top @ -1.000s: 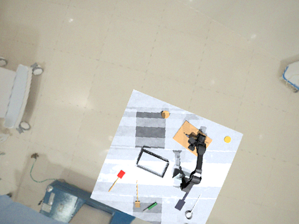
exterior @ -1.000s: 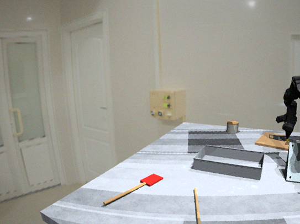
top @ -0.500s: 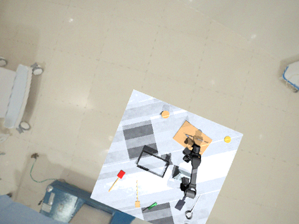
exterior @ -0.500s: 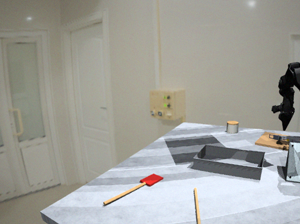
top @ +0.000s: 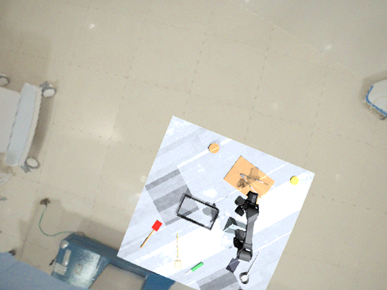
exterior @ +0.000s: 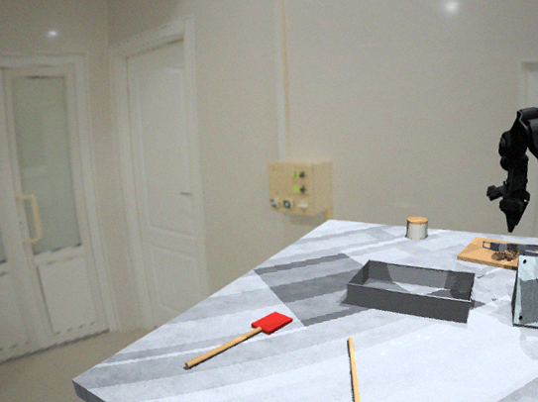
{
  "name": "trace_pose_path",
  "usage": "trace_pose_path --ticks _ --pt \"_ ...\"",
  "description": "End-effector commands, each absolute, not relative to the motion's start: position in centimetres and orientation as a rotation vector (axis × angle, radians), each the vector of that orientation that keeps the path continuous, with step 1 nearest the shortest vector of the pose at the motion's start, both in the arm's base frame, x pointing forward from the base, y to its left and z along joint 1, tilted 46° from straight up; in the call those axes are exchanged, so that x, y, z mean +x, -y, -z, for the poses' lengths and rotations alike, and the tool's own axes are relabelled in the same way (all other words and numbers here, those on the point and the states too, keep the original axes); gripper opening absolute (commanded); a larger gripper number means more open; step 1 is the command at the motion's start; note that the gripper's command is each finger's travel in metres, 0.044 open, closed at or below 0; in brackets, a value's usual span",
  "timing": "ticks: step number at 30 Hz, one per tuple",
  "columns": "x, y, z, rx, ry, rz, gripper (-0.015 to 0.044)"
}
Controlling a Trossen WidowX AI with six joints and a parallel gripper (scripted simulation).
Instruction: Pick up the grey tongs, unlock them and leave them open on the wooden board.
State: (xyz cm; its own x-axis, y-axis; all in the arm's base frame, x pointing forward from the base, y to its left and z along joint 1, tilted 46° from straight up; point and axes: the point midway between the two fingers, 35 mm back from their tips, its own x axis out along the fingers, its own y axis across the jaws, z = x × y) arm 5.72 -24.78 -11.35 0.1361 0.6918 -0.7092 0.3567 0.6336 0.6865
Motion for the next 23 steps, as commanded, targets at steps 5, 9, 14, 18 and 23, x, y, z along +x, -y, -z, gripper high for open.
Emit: trace_pose_path --ticks 5,9,14,18,23 --pt "5.02 27.69 8.66 0.903 -1.474 -0.284 0.044" --pt "5.02 27.69 8.66 0.903 -1.474 -0.284 0.044" --pt "5.02 27.69 8.66 0.903 -1.474 -0.284 0.044" --pt "5.02 27.69 8.66 0.903 -1.474 -0.284 0.044" --pt "5.02 27.69 8.66 0.903 -1.474 -0.284 0.044"
